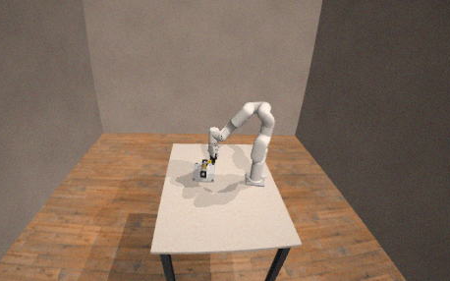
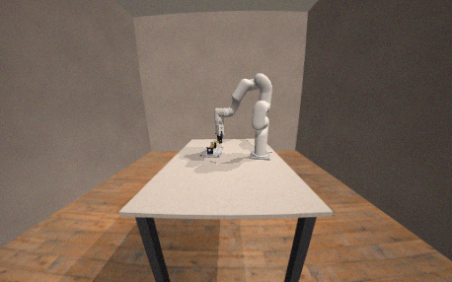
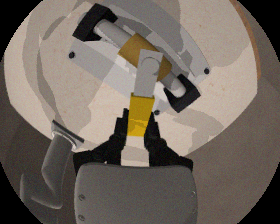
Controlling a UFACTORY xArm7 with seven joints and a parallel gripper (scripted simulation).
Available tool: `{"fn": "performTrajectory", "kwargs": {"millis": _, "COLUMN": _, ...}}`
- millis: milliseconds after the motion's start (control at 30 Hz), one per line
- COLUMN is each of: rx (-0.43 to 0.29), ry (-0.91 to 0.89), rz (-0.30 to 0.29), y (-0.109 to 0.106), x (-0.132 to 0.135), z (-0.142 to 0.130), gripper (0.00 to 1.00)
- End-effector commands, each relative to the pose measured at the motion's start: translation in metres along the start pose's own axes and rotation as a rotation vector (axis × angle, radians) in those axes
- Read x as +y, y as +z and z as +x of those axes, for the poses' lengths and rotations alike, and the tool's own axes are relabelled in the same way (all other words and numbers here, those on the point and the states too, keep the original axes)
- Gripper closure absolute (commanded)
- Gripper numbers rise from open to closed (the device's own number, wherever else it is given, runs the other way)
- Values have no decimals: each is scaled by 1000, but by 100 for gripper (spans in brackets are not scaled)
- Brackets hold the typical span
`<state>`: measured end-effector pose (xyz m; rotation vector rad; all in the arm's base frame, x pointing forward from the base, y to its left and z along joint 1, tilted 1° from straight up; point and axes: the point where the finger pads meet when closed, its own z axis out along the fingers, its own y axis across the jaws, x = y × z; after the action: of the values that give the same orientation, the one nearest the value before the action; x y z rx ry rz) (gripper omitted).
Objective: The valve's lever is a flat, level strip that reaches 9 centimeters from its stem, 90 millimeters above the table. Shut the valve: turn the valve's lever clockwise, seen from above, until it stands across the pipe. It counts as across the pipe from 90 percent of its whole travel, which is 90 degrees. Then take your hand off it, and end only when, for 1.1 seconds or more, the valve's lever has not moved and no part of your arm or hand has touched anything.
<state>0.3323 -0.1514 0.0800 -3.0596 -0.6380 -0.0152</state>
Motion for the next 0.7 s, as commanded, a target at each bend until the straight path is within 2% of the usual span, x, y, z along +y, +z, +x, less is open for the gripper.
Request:
{"fn": "performTrajectory", "kwargs": {"millis": 0, "rx": -1, "ry": 18, "rz": 2, "y": -1, "x": -3, "z": 1, "gripper": 100}}
{"fn": "performTrajectory", "kwargs": {"millis": 667, "rx": -1, "ry": 143, "rz": 2, "y": -1, "x": -13, "z": 1, "gripper": 100}}
